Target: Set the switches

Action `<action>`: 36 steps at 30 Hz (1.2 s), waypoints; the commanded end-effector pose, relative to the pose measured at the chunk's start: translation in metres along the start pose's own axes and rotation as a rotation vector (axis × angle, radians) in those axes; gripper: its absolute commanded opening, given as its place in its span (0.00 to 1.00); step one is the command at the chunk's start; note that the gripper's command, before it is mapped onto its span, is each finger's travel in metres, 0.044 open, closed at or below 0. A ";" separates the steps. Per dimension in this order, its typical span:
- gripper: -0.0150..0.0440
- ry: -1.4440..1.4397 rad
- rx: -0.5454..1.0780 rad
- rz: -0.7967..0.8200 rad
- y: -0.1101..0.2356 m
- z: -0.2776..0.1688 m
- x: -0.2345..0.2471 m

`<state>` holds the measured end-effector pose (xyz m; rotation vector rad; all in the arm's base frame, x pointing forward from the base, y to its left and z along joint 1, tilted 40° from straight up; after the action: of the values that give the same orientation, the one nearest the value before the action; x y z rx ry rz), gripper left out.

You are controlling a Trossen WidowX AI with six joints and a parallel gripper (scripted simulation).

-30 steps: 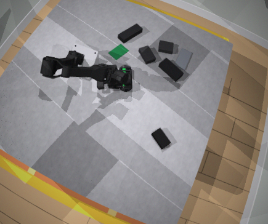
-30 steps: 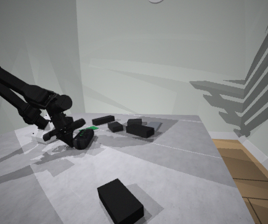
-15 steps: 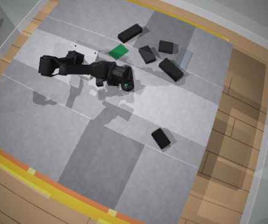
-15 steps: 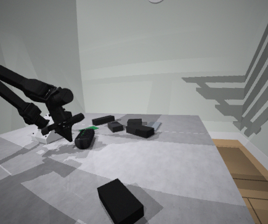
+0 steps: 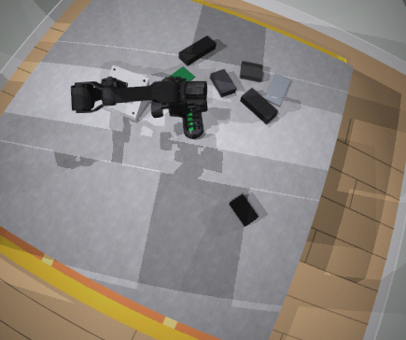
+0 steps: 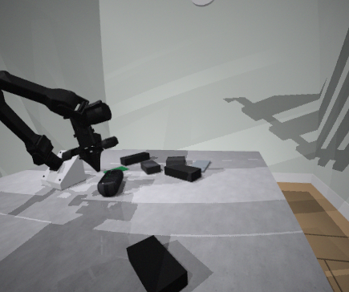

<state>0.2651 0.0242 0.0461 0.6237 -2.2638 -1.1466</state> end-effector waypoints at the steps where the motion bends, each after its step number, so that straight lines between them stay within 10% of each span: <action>1: 0.25 0.022 -0.024 0.085 0.002 0.026 -0.023; 36: 0.25 0.043 -0.009 0.187 -0.032 0.058 -0.040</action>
<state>0.2657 0.0698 -0.0145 0.4255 -2.2340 -1.0547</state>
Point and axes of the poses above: the point midway between the two fingers, 35 mm back from their tips, its own y axis back along the fingers, its own x axis across the jaws, z = x × y, the point moved 2 cm from there along y, back along the fingers, and after that the axes turned 12 degrees about y, right-handed, at the moved point
